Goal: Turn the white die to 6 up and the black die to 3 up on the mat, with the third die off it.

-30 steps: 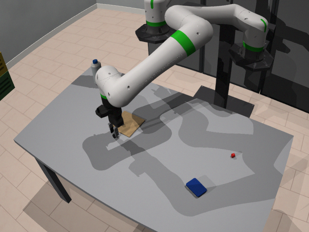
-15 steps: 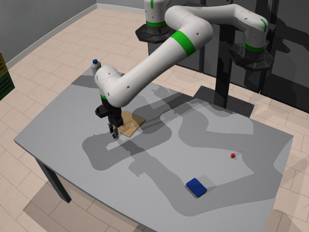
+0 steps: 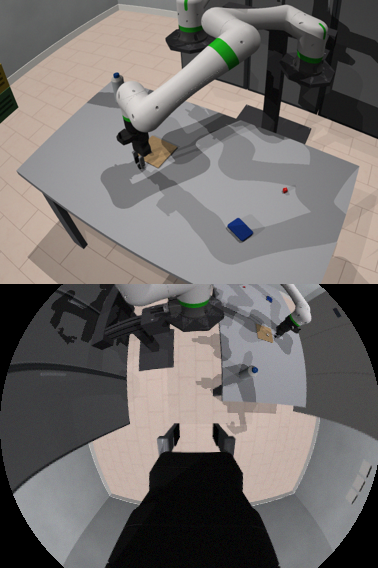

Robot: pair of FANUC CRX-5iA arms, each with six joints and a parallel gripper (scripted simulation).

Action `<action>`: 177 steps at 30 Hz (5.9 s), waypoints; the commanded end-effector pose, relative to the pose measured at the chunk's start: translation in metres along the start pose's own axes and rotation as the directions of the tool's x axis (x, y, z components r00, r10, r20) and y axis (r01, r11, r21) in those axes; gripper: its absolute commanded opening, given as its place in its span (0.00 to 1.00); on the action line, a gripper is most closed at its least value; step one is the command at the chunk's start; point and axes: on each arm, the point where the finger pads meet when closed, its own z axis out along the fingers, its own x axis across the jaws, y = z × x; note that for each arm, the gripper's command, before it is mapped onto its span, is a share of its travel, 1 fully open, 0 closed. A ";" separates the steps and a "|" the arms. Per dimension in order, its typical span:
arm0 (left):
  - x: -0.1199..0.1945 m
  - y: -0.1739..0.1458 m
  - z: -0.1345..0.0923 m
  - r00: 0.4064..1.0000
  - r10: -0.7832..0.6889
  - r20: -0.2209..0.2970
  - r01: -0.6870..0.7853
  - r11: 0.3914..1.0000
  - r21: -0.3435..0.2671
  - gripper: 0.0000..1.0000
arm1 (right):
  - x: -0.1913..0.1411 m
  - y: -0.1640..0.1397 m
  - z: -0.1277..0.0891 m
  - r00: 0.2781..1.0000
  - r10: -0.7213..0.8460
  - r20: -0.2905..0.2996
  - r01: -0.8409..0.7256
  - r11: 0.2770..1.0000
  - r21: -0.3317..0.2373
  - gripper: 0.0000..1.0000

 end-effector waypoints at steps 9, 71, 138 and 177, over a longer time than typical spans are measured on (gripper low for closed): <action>0.001 -0.001 0.007 1.000 0.000 -0.002 0.000 1.000 0.003 0.64 | 0.000 0.000 -0.001 1.000 0.000 0.000 0.000 1.000 -0.002 1.00; 0.001 -0.001 0.015 1.000 0.000 -0.002 0.000 1.000 0.003 0.34 | 0.000 0.000 -0.001 1.000 0.000 0.000 0.000 1.000 -0.002 1.00; -0.050 -0.004 -0.083 0.699 -0.715 -0.003 0.715 0.699 0.001 0.34 | 0.000 0.000 -0.001 1.000 0.000 0.000 0.000 1.000 -0.002 1.00; -0.111 0.013 -0.080 -0.575 -0.818 -0.002 0.818 -0.575 -0.003 0.34 | 0.000 0.000 -0.001 1.000 0.000 0.000 0.000 1.000 -0.002 1.00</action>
